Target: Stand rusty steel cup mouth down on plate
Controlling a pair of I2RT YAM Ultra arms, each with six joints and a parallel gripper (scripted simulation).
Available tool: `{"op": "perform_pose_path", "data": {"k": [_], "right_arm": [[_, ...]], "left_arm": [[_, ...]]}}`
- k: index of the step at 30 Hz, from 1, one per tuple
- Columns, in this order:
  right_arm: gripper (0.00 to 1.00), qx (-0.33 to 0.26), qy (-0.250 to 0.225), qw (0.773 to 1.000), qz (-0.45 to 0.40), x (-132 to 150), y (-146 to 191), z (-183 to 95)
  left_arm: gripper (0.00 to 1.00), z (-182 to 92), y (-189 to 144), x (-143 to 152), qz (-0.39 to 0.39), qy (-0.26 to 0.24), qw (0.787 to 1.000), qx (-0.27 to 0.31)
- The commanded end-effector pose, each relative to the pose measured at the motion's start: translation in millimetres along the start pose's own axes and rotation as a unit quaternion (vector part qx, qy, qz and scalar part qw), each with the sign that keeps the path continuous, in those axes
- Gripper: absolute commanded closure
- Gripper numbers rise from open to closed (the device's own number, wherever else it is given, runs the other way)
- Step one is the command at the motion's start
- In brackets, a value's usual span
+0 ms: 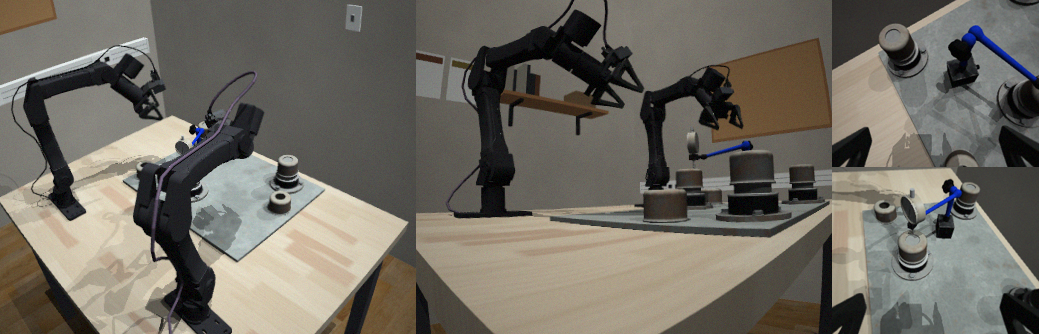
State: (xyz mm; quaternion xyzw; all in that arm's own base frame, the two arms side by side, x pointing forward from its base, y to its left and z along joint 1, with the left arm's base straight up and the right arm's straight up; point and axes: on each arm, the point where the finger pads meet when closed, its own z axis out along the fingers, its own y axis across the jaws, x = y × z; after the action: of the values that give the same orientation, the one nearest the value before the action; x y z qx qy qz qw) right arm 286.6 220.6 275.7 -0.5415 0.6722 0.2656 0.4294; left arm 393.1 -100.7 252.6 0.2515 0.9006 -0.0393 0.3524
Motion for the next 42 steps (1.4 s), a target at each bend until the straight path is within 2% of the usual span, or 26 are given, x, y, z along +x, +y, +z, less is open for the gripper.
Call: {"op": "perform_pose_path", "data": {"k": [1,10,12,16,27,29,30,38,42], "right_arm": [[0.0,0.098,-0.011,0.995,0.013,-8.9,-33.9,-18.1],[0.0,0.248,-0.032,0.966,0.063,-11.7,-86.8,-58.5],[0.0,0.248,-0.032,0.966,0.063,-11.7,-86.8,-58.5],[0.0,0.308,-0.046,0.946,0.085,-12.1,-106.4,-79.4],[0.0,0.466,-0.115,0.865,0.145,-17.9,-148.2,-152.8],[0.0,0.466,-0.115,0.865,0.145,-17.9,-148.2,-152.8],[0.0,0.475,-0.123,0.858,0.149,-20.3,-150.9,-157.9],[0.0,0.57,-0.192,0.778,0.181,-25.3,-162.8,-221.6],[0.0,0.592,-0.204,0.754,0.2,-15.1,-168.4,-232.6]], "left_arm": [[0.0,-12.5,17.6,-17.1,-0.026,-0.064,0.997,-0.04],[0.0,-43.5,48.7,-34.2,-0.071,-0.16,0.98,-0.099],[0.0,-43.5,48.7,-34.2,-0.071,-0.16,0.98,-0.099],[0.0,-57.5,58.0,-40.3,-0.084,-0.198,0.969,-0.117],[0.0,-107.3,86.4,-51.2,-0.128,-0.309,0.926,-0.174],[0.0,-107.3,86.4,-51.2,-0.128,-0.309,0.926,-0.174],[0.0,-111.9,88.3,-51.7,-0.131,-0.319,0.922,-0.178],[0.0,-150.2,100.8,-53.7,-0.153,-0.393,0.883,-0.209],[0.0,-161.1,104.3,-50.9,-0.161,-0.413,0.869,-0.218]]}}
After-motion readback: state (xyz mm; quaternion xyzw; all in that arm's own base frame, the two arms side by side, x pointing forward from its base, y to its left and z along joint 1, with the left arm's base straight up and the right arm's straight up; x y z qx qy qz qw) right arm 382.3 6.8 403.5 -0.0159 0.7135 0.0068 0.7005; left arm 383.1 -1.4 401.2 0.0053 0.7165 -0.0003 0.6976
